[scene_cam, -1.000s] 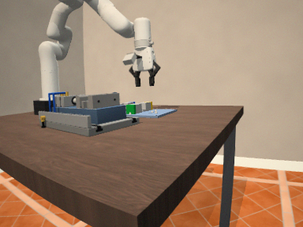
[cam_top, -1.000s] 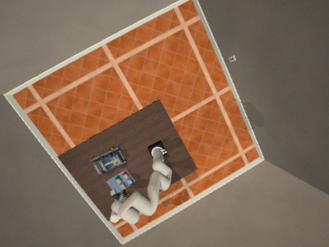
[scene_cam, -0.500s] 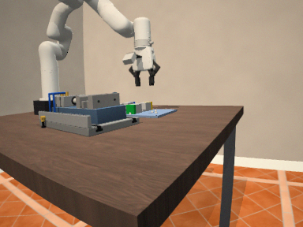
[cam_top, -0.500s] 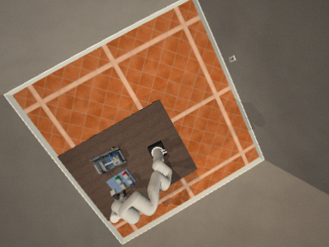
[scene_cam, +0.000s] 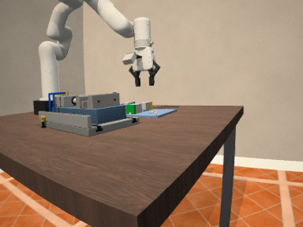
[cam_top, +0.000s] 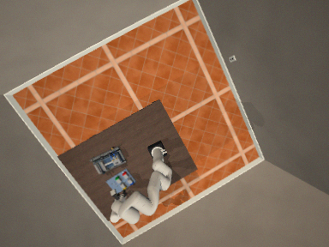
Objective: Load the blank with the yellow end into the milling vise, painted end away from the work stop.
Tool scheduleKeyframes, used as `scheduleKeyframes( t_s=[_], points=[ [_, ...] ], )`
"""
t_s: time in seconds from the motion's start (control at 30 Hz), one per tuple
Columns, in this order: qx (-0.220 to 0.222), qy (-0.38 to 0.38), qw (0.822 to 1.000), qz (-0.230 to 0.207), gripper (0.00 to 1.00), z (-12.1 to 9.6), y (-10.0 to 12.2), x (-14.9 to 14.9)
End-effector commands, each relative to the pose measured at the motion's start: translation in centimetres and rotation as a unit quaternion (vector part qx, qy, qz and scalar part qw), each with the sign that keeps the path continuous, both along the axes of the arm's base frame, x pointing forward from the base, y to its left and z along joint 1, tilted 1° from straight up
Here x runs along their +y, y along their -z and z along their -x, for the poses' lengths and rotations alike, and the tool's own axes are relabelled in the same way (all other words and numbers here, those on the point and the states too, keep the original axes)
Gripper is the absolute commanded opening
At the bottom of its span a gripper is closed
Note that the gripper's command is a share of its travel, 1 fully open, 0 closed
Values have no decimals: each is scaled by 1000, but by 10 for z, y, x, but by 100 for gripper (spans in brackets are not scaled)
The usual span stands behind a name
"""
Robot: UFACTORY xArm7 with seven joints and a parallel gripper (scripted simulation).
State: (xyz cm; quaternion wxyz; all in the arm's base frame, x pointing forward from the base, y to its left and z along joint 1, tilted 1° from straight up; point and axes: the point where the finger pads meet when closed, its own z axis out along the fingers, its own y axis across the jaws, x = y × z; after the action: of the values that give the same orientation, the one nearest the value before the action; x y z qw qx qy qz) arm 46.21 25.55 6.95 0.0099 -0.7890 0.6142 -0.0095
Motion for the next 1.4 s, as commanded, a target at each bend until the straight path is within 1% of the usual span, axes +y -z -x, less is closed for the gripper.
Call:
scheduleKeyframes(
  t_s=[0.0,0.17,0.4,0.73,1.0,1.37],
  points=[
    [-1,0,1000,-1,69,-1,11,1],
    [-1,0,1000,-1,69,-2,26,1],
    [-1,0,1000,-1,69,-2,26,1],
    [-1,0,1000,-1,69,-3,70,1],
    [-1,0,1000,0,69,-2,69,0],
    [-1,0,1000,-1,69,-4,79,1]
  ],
)
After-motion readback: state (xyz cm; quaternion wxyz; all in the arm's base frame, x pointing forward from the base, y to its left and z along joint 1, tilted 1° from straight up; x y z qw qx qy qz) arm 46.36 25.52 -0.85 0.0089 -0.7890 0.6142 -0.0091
